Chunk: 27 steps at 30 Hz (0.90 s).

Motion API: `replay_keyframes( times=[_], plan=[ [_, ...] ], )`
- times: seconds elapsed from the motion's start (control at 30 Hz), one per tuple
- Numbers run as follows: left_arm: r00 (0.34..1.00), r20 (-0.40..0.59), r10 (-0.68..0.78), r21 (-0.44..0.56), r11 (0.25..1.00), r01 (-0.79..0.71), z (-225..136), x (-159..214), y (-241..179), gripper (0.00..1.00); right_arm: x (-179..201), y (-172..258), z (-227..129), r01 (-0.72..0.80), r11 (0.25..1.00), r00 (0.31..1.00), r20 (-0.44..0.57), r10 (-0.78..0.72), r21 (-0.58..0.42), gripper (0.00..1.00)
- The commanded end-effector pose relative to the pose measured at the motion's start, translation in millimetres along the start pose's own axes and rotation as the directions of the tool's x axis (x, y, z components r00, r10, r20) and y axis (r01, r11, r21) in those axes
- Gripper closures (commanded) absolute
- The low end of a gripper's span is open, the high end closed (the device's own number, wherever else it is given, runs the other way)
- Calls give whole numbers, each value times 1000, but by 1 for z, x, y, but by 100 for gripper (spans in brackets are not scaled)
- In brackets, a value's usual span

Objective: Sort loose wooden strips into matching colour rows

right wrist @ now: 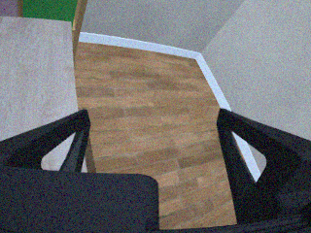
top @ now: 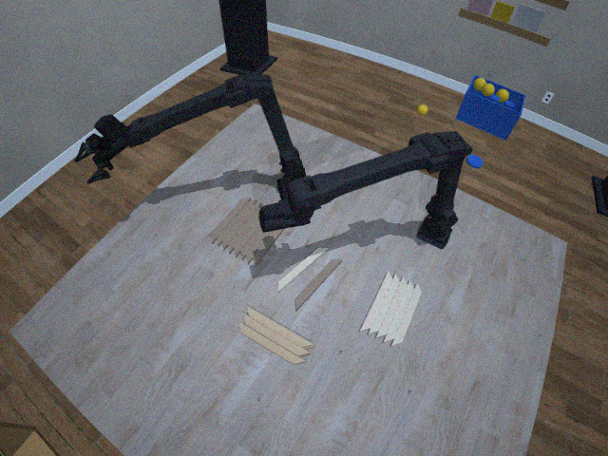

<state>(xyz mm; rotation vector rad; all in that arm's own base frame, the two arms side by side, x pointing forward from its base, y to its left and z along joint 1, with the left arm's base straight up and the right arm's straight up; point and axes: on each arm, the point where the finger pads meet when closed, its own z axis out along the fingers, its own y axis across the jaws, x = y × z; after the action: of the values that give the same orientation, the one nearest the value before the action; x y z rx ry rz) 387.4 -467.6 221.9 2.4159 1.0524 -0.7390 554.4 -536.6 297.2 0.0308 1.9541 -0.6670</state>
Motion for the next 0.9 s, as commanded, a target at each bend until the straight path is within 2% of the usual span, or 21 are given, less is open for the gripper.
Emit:
replay_keyframes(
  times=[0.0, 0.53, 0.6, 0.87],
  plan=[
    [1000, 2, 13, -18, 1000, -13, -7, -6, 3, 0, -16, -8, -6, 8, 1000, 1000, 25, -8, 15, 0],
    [1000, 2, 13, -18, 1000, -13, -7, -6, 3, 0, -16, -8, -6, 8, 1000, 1000, 25, -8, 15, 0],
    [1000, -6, 4, -62, 998, -5, -24, -6, 8, 0, -47, -7, -14, 13, 1000, 997, 72, -15, 26, 0],
    [998, -23, -57, -106, 993, 54, -36, 6, 8, 0, -61, 10, -19, 0, 1000, 996, 88, -1, 15, 0]
  ],
)
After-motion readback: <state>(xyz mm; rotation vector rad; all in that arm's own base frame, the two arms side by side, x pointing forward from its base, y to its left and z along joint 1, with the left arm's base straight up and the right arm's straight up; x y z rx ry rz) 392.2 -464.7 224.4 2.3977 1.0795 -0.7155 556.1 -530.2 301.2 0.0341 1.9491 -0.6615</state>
